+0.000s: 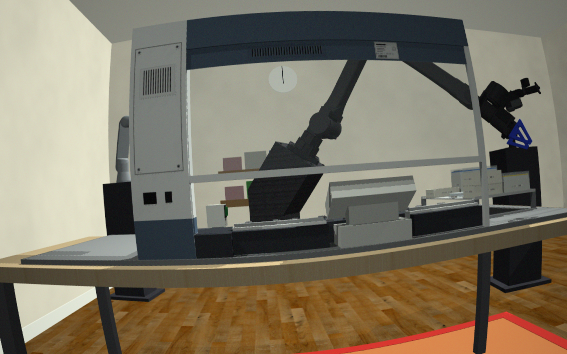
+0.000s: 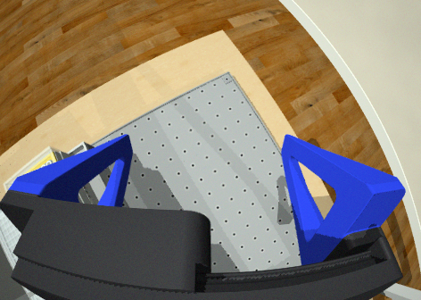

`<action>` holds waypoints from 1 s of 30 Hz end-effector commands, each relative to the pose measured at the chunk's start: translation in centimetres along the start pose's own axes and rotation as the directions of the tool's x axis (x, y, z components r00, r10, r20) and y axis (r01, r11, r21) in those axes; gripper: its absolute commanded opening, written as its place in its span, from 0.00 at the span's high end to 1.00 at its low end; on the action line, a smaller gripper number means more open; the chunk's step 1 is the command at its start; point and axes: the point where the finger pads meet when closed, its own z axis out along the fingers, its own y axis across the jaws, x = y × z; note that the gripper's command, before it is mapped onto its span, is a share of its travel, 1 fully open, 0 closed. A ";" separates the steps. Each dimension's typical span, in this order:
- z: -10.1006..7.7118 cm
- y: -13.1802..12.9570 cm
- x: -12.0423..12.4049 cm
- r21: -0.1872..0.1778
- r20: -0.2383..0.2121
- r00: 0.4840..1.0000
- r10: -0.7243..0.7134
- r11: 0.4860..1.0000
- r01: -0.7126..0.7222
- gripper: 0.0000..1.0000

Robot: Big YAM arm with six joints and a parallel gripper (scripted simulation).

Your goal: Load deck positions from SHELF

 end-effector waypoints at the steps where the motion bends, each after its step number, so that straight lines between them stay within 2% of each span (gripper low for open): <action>1: -2.5 -1.2 -1.2 0.031 -0.003 0.997 0.078 0.996 -0.078 0.00; 11: -6.5 -2.0 1.8 0.097 -0.115 0.966 0.231 0.971 -0.220 0.00; 13: -6.5 -2.0 1.8 0.097 -0.115 0.966 0.231 0.971 -0.220 0.00; 14: -5.3 -1.7 4.6 0.105 -0.171 0.953 0.249 0.967 -0.234 0.00; 15: -5.7 -2.1 4.9 0.118 -0.180 0.947 0.265 0.962 -0.247 0.00; 16: -7.7 -2.3 2.6 0.119 -0.147 0.950 0.276 0.958 -0.260 0.00; 28: -12.5 -3.1 6.2 0.217 -0.259 0.853 0.454 0.888 -0.406 0.00; 30: -12.5 -3.1 6.2 0.217 -0.259 0.853 0.454 0.888 -0.406 0.00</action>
